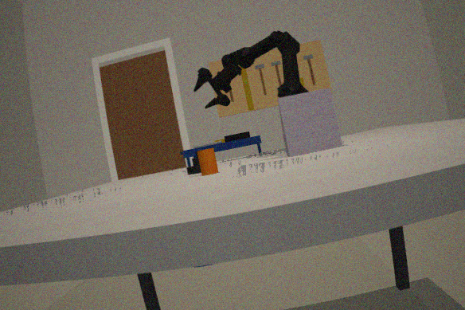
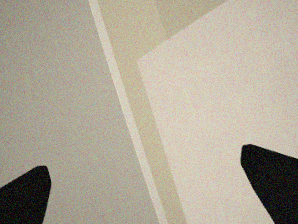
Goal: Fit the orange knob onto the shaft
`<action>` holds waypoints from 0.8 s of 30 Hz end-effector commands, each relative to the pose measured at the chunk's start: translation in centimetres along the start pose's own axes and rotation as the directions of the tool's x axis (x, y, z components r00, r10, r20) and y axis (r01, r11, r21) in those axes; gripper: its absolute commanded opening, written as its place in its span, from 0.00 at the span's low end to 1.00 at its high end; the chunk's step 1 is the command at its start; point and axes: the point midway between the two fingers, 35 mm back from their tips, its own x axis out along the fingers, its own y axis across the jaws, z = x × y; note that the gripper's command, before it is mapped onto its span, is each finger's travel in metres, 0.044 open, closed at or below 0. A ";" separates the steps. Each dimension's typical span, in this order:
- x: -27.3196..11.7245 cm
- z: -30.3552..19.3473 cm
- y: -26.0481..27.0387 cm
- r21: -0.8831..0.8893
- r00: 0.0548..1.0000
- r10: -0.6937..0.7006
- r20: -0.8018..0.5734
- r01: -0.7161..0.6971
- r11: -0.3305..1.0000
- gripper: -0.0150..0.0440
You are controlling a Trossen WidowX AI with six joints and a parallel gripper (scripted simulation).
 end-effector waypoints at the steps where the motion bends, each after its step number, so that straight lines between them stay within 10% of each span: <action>1: 3.5 -6.2 -1.8 -0.027 0.984 -0.096 -0.150 0.093 0.995 1.00; 24: 3.0 -39.8 -11.9 -0.636 0.551 -0.633 -0.544 0.221 0.739 1.00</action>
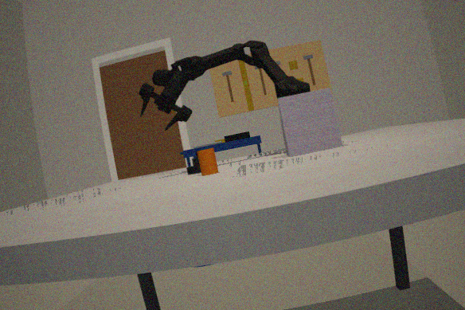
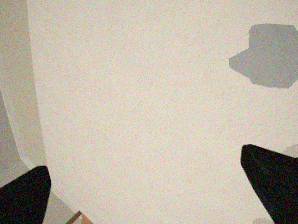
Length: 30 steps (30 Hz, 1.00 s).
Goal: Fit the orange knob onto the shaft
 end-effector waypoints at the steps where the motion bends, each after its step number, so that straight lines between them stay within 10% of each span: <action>1: 2.9 -6.6 0.5 -0.165 0.988 -0.120 -0.100 0.103 0.981 1.00; 10: 6.4 -19.6 -1.6 -0.568 0.897 -0.424 -0.130 0.283 0.773 1.00; 20: 6.3 -31.0 -8.1 -0.909 0.741 -0.651 0.168 0.371 0.188 1.00; 30: 6.1 -31.2 -8.9 -0.911 0.739 -0.651 0.173 0.371 0.179 1.00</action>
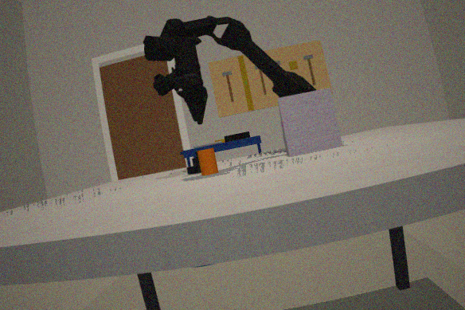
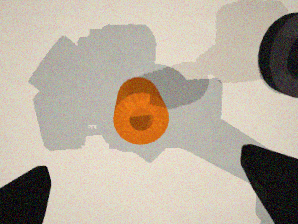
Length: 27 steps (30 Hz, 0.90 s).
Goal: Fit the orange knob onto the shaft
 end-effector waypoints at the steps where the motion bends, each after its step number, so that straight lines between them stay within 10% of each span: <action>1: 1.2 -0.4 0.0 -0.016 1.000 -0.014 0.003 0.014 1.000 1.00; 27: 6.9 -0.2 -0.1 -0.016 1.000 -0.015 0.004 0.015 1.000 1.00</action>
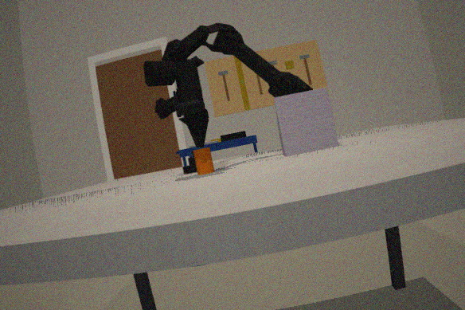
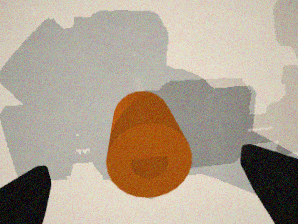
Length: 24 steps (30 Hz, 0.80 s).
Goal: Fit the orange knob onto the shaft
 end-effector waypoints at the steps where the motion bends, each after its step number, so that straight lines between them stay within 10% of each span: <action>1: 0.9 0.0 0.0 -0.007 1.000 -0.005 -0.001 0.005 1.000 1.00; 24: 4.6 -0.1 -0.1 -0.007 1.000 -0.007 -0.001 0.007 1.000 1.00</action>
